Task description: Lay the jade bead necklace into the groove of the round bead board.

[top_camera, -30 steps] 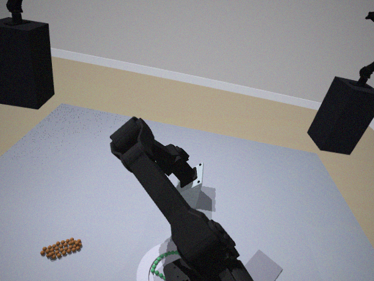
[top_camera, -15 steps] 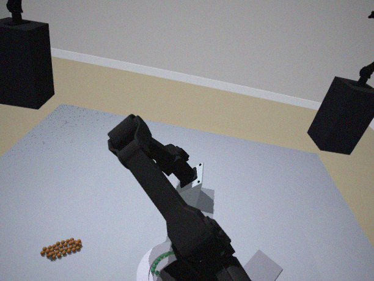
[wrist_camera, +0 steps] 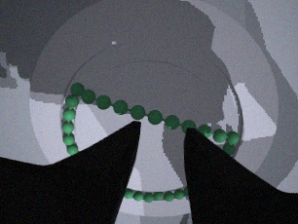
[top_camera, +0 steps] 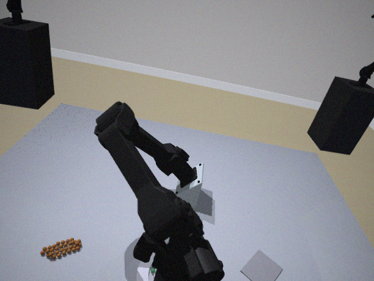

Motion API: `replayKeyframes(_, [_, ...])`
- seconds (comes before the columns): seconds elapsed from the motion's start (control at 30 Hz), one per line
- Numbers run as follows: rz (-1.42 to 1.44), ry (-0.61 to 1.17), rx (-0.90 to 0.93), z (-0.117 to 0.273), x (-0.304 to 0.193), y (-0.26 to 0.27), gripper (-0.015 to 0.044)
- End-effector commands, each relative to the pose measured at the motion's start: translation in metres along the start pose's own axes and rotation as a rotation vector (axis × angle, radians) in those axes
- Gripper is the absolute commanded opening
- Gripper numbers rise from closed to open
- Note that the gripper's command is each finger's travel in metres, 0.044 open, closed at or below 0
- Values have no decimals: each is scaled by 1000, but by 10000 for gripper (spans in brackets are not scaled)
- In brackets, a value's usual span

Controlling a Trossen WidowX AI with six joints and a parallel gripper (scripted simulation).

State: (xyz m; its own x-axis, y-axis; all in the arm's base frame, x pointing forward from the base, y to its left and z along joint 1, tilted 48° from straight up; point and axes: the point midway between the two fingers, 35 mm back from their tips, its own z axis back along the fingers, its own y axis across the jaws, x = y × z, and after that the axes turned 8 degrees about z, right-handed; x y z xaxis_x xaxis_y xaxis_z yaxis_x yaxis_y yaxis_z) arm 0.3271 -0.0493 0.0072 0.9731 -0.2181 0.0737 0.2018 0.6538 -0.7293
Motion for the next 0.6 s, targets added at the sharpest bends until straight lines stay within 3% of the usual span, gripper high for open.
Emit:
replayKeyframes(0.0, [766, -8, -10, 14, -21, -50, 120])
replayKeyframes(0.57, [781, -8, -10, 14, -21, -51, 120])
